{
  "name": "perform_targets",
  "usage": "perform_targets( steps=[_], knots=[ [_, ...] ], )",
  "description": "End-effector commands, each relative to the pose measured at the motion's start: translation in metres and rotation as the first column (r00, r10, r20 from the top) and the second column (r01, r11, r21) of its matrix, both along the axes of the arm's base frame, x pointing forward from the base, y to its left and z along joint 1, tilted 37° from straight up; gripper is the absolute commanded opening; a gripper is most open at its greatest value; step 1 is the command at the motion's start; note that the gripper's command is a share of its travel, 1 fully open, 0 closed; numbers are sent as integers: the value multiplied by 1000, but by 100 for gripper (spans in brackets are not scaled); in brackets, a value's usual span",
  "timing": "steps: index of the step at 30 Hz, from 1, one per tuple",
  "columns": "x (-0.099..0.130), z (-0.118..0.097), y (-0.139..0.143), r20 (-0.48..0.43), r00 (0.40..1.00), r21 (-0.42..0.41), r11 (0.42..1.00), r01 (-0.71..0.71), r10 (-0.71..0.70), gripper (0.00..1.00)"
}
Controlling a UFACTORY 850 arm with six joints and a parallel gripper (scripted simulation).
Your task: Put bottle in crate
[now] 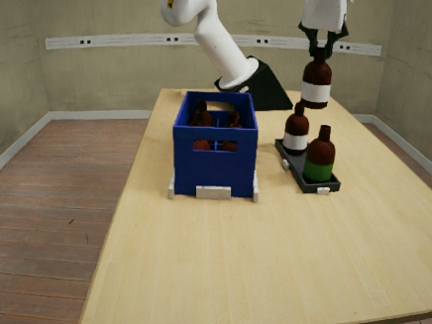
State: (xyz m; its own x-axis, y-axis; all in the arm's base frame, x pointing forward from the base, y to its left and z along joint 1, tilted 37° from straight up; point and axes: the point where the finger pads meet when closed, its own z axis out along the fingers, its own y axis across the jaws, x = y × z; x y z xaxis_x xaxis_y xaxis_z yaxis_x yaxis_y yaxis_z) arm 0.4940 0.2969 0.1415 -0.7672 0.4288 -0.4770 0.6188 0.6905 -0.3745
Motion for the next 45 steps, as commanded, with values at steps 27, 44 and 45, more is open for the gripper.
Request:
perform_targets(
  steps=[27,44,45],
  knots=[
    [0,4,3,1,1000,1,1000,-1,1,0],
    [-1,6,1,1,1000,1,1000,-1,1,0],
    [-2,6,0,1,1000,1,1000,-1,1,0]
  ],
)
